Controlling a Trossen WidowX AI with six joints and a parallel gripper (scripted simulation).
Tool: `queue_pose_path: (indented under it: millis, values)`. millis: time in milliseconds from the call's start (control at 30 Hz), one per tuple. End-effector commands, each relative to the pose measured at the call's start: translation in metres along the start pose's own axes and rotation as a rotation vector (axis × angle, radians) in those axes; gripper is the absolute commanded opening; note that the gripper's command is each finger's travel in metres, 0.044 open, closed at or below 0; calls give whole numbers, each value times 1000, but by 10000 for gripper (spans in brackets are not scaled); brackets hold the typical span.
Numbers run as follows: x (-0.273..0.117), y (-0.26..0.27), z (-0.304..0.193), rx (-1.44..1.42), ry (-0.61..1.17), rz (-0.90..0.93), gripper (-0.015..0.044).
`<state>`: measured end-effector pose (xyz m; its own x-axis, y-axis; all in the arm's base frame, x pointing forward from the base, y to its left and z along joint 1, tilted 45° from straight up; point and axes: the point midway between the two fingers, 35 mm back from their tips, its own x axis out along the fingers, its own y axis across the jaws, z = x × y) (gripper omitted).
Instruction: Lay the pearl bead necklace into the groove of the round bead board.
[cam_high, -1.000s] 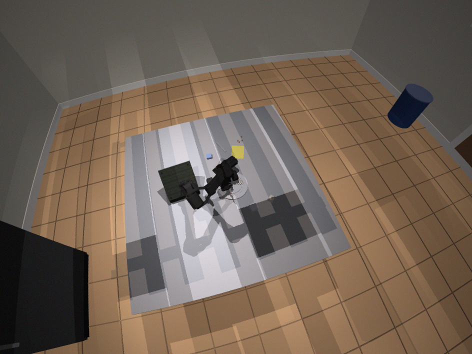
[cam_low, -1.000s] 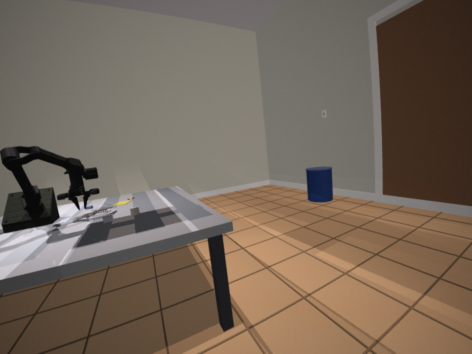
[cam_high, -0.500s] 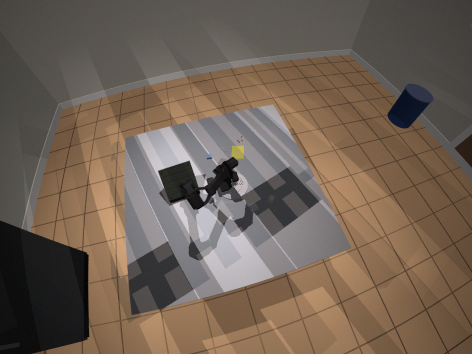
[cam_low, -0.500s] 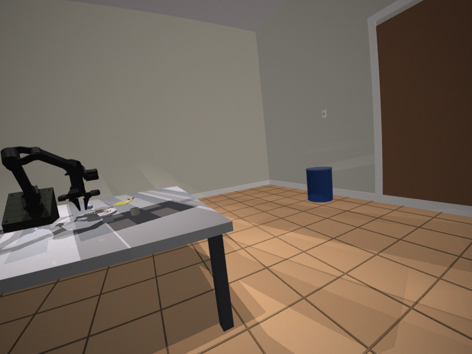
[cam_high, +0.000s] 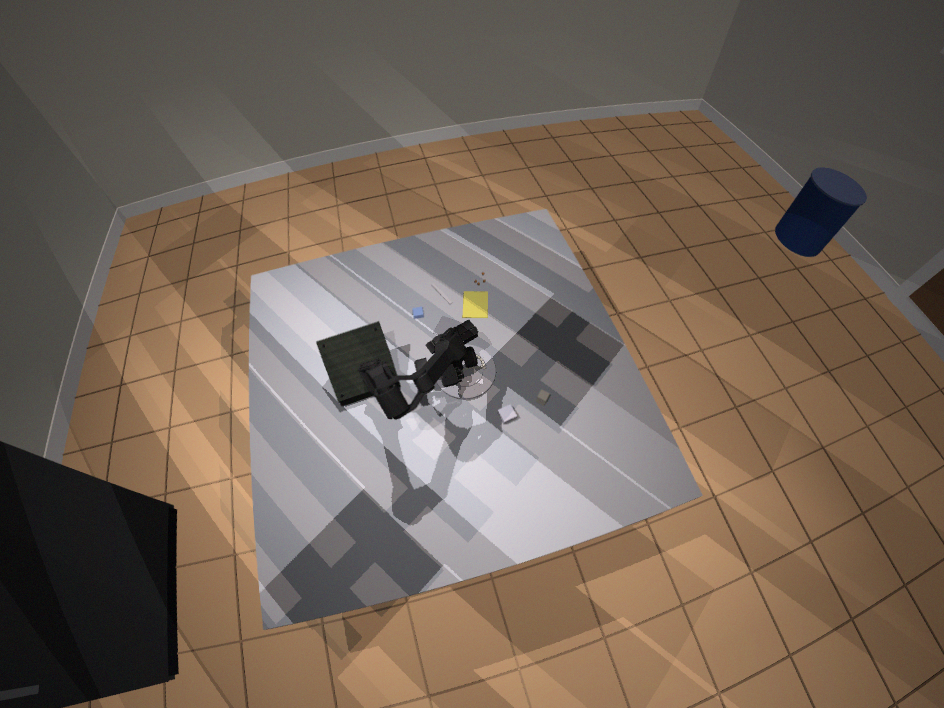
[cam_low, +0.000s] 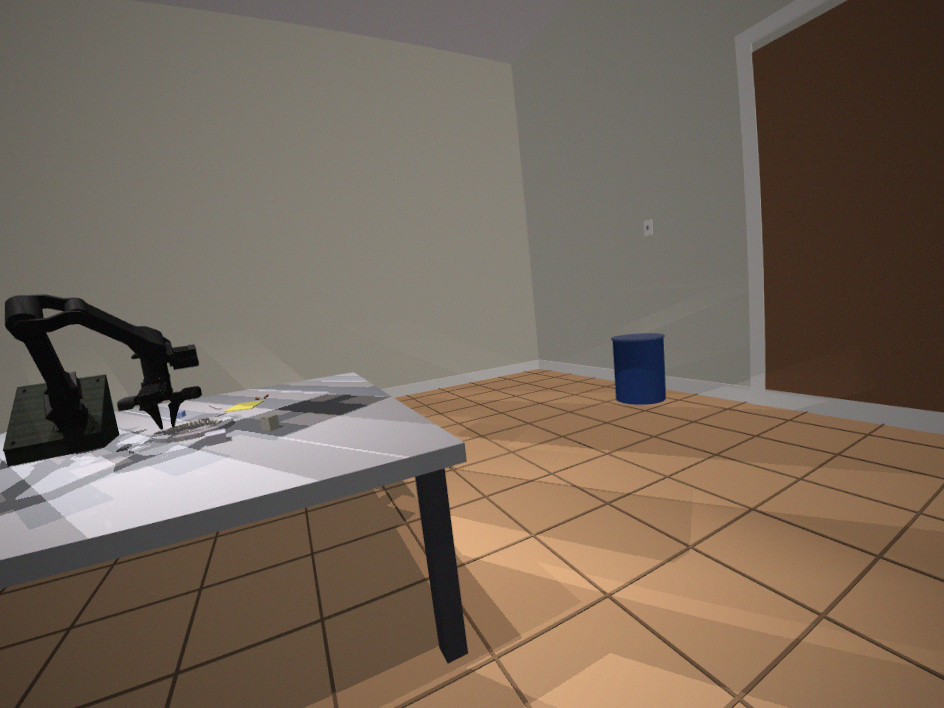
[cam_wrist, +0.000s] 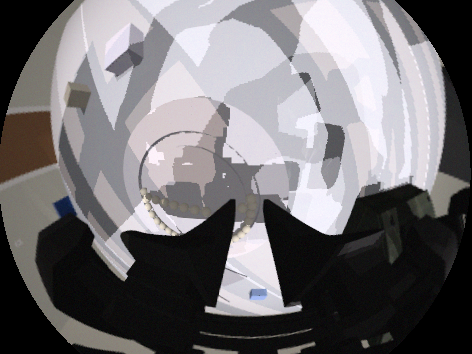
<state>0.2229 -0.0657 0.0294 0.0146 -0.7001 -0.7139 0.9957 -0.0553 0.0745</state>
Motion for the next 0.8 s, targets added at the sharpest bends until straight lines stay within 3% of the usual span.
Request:
queue_pose_path:
  millis: [0,767]
  values:
    - [7,-1,0,-10,-7,-2,120]
    - [4,0,0,0,-1,-1,0]
